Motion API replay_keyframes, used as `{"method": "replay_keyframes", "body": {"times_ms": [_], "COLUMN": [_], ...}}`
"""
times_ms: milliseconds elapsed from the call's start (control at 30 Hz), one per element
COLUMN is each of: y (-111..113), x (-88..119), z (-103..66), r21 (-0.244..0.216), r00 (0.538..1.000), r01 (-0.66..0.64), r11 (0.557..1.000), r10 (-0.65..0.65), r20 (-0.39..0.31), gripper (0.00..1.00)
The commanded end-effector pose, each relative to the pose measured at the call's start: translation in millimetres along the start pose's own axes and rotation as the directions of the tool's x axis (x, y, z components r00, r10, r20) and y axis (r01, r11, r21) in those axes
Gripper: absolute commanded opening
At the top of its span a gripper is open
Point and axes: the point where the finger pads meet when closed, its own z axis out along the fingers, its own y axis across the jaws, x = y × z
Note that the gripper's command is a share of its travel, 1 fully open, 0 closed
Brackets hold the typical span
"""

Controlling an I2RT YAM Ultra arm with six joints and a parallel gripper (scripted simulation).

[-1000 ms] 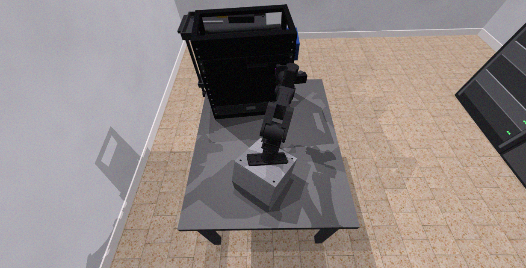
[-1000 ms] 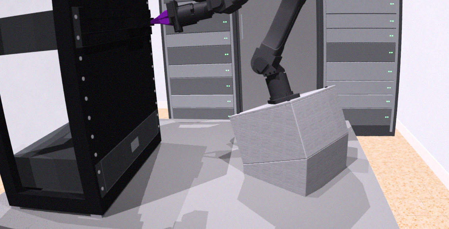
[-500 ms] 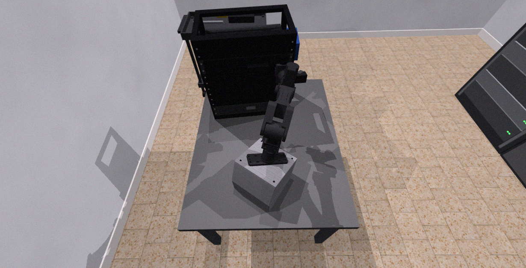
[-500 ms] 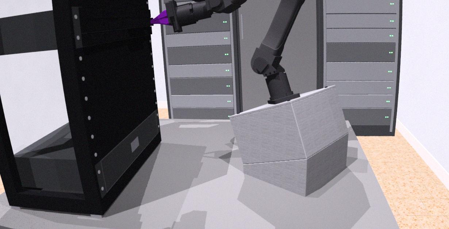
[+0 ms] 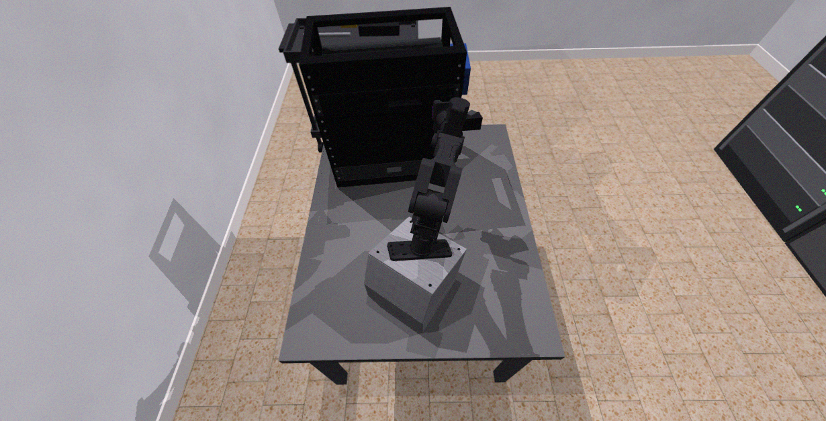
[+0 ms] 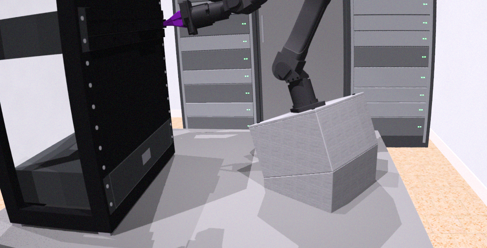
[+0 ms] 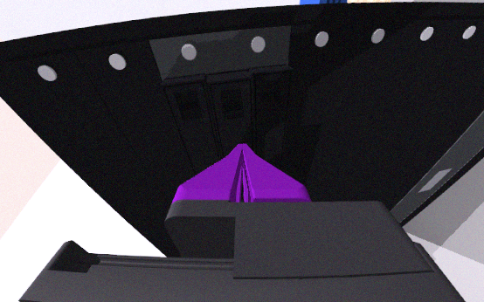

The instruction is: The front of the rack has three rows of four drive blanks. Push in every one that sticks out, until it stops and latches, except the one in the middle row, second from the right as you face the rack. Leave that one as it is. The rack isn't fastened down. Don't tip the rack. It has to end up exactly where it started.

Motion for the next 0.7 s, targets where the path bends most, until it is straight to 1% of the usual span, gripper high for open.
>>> {"method": "replay_keyframes", "body": {"times_ms": [0, 667], "y": [65.1, 69.2], "x": [-17.4, -17.5], "z": [6.6, 9.0], "r21": [-0.175, -0.175], "r00": [0.994, 0.994], "r01": [0.089, 0.089], "r11": [0.98, 0.98], "r10": [-0.077, -0.076], "r20": [0.077, 0.076], "gripper": [0.0, 0.0]}}
